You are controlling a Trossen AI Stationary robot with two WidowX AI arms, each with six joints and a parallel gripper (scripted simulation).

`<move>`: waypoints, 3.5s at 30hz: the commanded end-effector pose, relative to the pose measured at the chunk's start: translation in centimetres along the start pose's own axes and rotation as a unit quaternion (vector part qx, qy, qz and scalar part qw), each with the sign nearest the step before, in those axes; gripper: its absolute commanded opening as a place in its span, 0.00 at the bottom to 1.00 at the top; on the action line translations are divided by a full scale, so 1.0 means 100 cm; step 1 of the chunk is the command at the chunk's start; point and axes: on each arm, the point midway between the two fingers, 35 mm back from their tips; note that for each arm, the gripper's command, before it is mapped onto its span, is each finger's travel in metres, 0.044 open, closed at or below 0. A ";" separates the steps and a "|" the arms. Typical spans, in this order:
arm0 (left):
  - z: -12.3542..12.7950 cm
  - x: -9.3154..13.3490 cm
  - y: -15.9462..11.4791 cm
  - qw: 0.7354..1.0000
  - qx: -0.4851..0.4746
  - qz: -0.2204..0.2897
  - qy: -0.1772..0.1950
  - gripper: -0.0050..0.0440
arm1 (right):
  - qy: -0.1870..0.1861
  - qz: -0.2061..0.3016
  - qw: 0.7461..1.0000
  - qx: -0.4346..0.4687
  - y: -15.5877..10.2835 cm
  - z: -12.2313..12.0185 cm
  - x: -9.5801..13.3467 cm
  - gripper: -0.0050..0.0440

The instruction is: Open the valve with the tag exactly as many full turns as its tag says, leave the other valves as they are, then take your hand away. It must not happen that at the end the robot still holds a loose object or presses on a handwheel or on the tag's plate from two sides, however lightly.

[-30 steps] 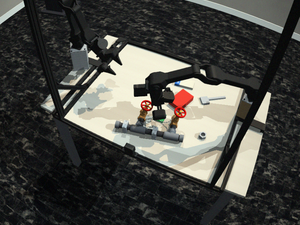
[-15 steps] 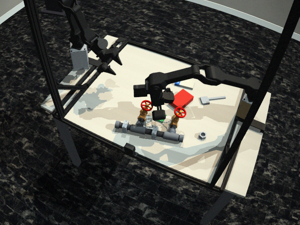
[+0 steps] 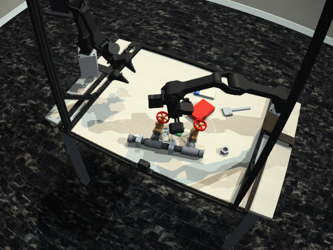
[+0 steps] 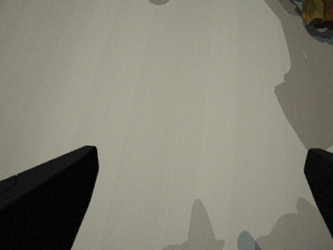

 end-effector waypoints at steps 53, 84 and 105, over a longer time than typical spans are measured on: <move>0.000 0.000 0.000 1.000 0.000 0.000 0.000 0.92 | 0.146 0.084 0.593 0.787 0.122 -0.062 0.083 0.92; 0.000 0.000 0.000 1.000 0.000 0.000 0.000 0.92 | 0.146 0.084 0.593 0.787 0.112 -0.061 0.058 0.92; 0.000 0.000 0.000 1.000 0.000 0.000 0.000 0.92 | 0.145 0.084 0.593 0.787 0.103 -0.059 0.029 0.92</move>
Point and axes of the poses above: on each arm, the point midway between the two fingers, 35 mm back from their tips, its own x axis back along the fingers, its own z axis across the jaws, y = z × x, and after that the axes turned 2 degrees about x, right-handed
